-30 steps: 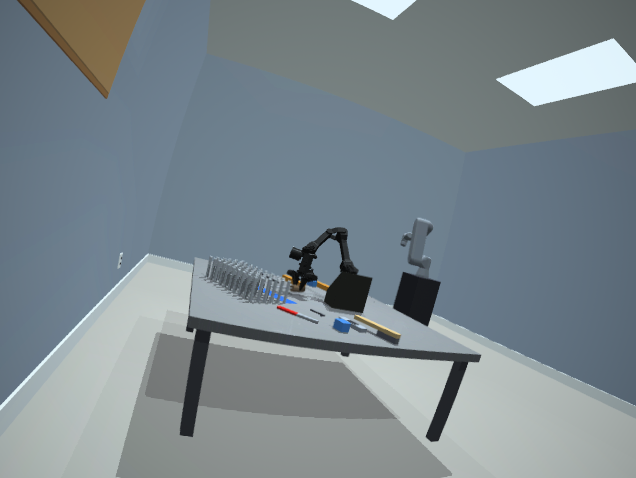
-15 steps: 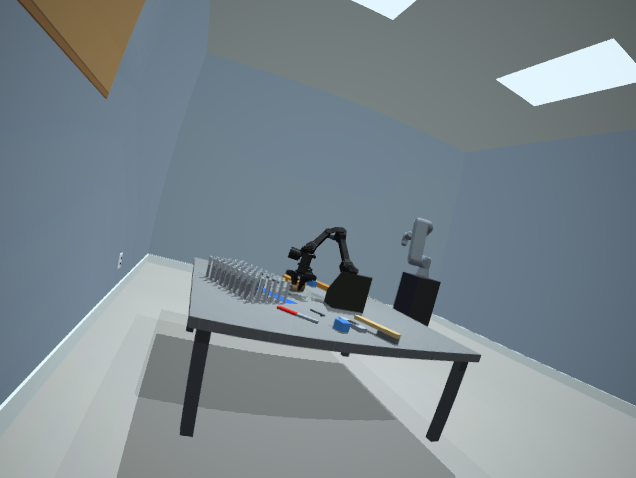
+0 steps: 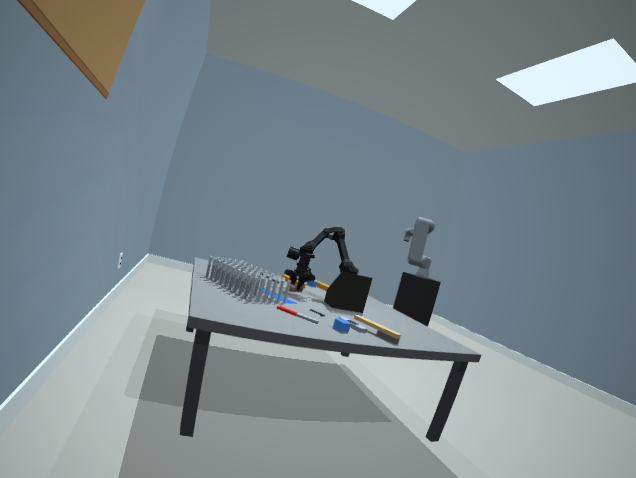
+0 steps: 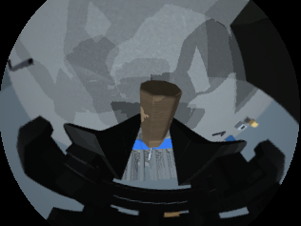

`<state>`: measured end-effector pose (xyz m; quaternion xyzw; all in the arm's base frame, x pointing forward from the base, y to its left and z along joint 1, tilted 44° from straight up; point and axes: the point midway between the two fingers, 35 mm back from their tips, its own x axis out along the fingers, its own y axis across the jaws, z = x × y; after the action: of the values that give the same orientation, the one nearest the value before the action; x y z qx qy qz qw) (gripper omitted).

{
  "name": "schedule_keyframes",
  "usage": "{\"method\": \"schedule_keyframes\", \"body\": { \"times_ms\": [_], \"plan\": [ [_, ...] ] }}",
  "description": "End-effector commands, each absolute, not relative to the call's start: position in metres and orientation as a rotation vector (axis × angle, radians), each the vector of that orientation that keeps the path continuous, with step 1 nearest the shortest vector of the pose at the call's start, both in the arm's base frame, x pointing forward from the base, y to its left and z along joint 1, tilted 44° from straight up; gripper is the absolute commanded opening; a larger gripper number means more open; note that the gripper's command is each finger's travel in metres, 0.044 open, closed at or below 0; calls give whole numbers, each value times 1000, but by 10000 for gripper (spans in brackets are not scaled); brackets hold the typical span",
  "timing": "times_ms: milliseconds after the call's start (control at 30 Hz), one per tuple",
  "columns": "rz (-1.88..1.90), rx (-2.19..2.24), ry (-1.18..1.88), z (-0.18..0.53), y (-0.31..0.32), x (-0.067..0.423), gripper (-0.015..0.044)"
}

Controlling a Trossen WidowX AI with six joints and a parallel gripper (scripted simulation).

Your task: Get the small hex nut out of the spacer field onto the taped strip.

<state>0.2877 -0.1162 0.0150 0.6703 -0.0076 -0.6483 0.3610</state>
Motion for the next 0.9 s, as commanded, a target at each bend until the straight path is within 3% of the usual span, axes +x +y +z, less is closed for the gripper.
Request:
{"method": "schedule_keyframes", "body": {
  "times_ms": [0, 867],
  "plan": [
    [-1664, 1733, -26, 15, -116, 293, 0],
    [-1663, 1734, -27, 10, -111, 308, 0]
  ]
}}
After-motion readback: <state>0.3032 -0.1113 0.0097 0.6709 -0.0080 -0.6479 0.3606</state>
